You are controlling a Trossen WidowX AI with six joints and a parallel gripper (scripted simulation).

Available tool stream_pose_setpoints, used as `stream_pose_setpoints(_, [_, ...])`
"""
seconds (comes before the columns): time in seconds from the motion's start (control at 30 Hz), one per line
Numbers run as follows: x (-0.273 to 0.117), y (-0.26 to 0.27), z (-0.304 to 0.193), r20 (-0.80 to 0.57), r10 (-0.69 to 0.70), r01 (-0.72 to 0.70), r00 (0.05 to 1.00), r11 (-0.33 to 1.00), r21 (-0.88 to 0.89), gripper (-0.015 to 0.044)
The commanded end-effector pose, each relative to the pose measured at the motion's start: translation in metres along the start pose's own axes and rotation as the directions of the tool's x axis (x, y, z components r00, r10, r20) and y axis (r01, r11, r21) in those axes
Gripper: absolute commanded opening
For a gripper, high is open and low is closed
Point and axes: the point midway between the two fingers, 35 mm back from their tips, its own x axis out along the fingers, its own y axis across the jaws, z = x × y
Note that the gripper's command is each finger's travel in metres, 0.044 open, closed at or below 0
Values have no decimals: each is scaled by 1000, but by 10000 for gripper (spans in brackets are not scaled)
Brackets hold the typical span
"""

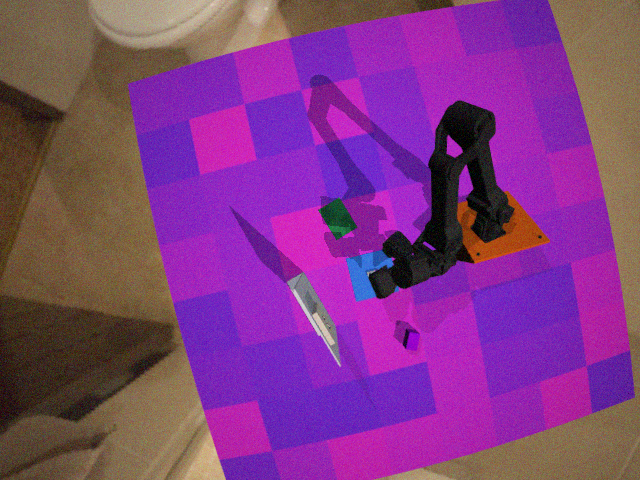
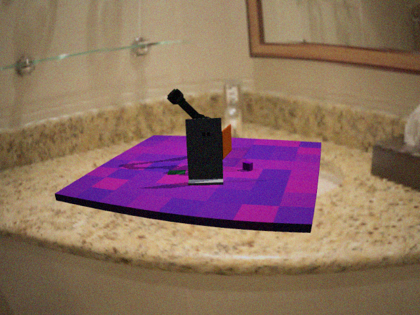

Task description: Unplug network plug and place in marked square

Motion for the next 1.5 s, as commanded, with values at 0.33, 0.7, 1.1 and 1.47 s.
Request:
stream_pose_setpoints(0.33, [-12,14,-1,1,7,-7,1000,1000,15,156])
stream_pose_setpoints(0.7, [-21,21,-2,-1,6,-6,1000,1000,15,156])
stream_pose_setpoints(1.1, [-33,29,-2,-1,6,-6,1000,1000,15,156])
stream_pose_setpoints(1.47, [-45,35,-2,0,7,-7,1000,1000,15,156])
